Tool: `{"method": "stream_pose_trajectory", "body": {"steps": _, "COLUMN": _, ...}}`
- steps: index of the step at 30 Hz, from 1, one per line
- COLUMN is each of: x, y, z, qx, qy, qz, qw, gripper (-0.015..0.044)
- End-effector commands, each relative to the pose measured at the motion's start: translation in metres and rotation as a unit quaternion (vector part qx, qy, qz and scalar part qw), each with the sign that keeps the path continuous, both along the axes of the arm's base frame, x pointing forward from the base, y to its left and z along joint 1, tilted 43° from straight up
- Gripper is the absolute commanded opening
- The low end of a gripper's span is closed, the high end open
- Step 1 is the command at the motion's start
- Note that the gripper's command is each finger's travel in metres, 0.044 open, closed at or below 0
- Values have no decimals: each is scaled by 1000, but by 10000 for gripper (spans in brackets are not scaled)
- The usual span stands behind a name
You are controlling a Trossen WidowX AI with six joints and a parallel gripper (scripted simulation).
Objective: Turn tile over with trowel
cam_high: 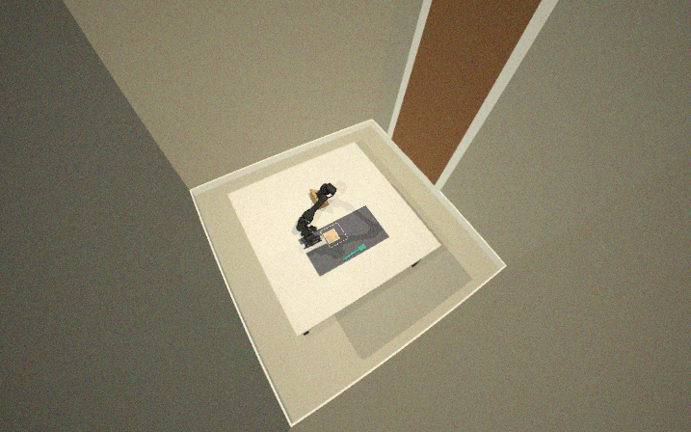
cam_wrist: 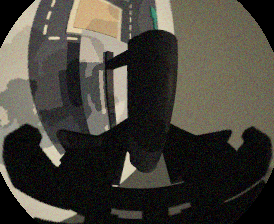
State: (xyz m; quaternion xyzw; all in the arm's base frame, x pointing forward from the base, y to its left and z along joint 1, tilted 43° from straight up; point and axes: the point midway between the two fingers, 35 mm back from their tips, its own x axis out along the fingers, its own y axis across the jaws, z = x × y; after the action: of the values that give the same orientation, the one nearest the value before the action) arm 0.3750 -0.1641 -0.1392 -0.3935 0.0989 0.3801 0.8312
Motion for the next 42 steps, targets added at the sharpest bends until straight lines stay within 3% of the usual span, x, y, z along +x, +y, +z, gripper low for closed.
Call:
{"method": "stream_pose_trajectory", "body": {"steps": 1, "x": 4, "y": -5, "z": 4, "qx": -5, "qy": -11, "qz": 0, "qw": 1000, "gripper": 0}}
{"method": "stream_pose_trajectory", "body": {"steps": 28, "x": 1, "y": 21, "z": -26, "qx": -4, "qy": -12, "qz": 0, "qw": 1000, "gripper": 0}}
{"method": "stream_pose_trajectory", "body": {"steps": 42, "x": -2, "y": 36, "z": -14, "qx": -3, "qy": -11, "qz": 0, "qw": 1000, "gripper": 0}}
